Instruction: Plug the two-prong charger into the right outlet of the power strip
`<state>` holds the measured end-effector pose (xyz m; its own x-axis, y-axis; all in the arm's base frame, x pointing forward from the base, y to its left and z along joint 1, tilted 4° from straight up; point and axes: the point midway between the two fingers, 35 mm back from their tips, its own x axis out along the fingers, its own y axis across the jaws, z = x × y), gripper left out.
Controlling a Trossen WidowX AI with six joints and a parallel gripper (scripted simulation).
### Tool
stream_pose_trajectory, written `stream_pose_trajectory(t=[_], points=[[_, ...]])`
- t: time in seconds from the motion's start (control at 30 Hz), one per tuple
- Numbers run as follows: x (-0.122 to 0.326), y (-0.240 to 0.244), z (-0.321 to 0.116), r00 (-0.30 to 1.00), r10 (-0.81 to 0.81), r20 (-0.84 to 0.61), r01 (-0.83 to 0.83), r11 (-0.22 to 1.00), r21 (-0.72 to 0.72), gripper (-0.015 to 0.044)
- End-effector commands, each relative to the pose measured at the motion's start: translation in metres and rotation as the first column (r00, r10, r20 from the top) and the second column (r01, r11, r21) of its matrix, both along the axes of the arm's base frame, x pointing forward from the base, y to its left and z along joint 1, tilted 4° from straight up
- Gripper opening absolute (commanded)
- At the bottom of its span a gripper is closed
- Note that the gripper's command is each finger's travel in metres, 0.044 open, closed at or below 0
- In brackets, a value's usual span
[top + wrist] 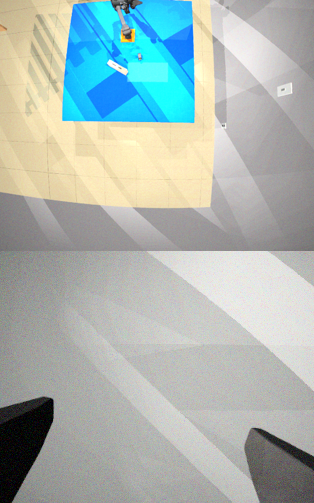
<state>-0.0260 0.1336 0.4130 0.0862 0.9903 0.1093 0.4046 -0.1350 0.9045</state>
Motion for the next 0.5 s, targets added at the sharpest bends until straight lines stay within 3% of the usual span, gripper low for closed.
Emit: stream_pose_trajectory(t=[0.0,0.47], points=[[0.001,0.000,0.000,1.000,-0.002,0.000,0.002,1.000,-0.001,0.0426],[0.062,0.014,-0.011,0.990,-0.134,0.034,0.137,0.985,-0.104,0.0440]])
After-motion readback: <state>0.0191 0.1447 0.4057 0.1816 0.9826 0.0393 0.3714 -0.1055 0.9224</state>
